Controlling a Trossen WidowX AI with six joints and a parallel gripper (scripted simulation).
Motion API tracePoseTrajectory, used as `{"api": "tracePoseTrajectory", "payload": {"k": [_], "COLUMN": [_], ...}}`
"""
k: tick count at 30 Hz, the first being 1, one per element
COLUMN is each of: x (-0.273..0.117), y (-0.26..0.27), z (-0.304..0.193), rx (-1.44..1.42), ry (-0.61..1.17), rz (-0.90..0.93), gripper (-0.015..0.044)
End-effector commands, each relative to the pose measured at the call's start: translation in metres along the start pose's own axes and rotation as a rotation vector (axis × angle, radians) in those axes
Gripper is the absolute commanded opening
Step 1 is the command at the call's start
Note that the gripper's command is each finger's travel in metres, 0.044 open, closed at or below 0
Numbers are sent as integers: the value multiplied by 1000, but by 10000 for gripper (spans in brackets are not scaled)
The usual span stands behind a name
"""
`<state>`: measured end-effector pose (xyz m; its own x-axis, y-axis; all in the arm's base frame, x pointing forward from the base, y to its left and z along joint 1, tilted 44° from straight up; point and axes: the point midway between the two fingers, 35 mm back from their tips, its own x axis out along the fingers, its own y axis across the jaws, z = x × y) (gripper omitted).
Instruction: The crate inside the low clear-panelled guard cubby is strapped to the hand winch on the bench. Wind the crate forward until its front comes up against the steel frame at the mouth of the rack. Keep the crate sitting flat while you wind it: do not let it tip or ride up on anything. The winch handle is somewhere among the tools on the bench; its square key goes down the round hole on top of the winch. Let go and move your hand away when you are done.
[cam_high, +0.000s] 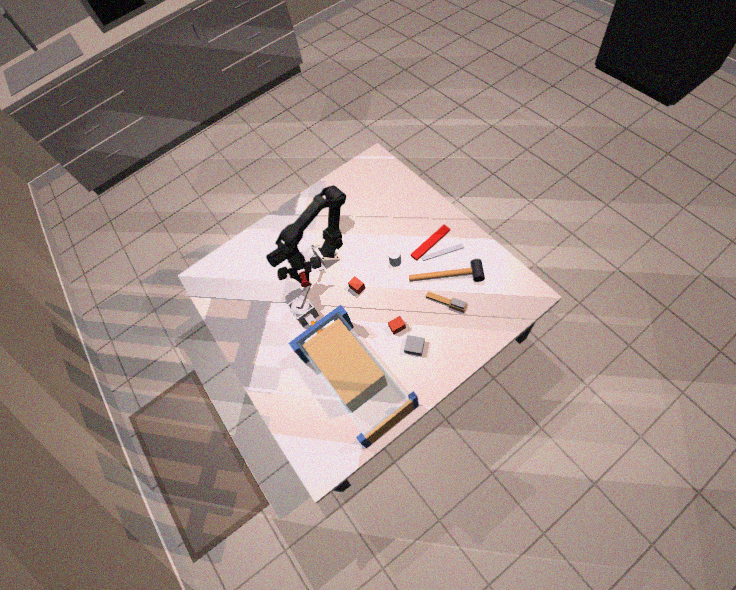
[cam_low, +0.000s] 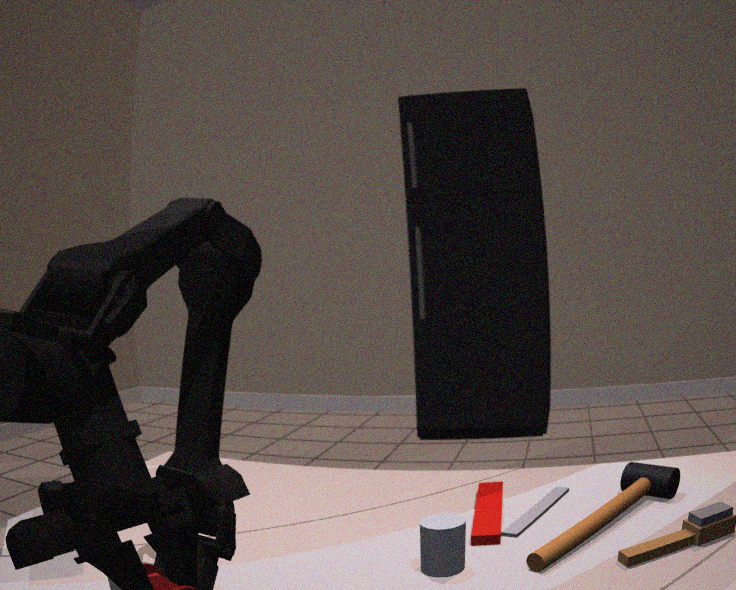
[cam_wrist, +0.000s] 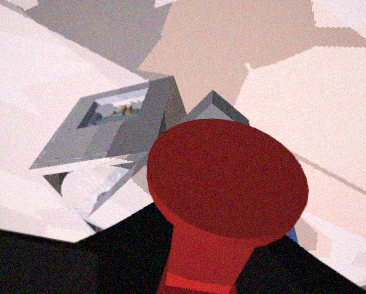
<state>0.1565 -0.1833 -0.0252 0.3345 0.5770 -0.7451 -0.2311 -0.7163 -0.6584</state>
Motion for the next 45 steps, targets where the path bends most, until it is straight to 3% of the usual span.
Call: {"api": "tracePoseTrajectory", "payload": {"k": [1, 45], "x": [-3, -7], "y": [19, 71], "z": [7, 10], "rx": [4, 4], "ry": [-19, -18], "rz": [42, 45], "gripper": [0, 0]}}
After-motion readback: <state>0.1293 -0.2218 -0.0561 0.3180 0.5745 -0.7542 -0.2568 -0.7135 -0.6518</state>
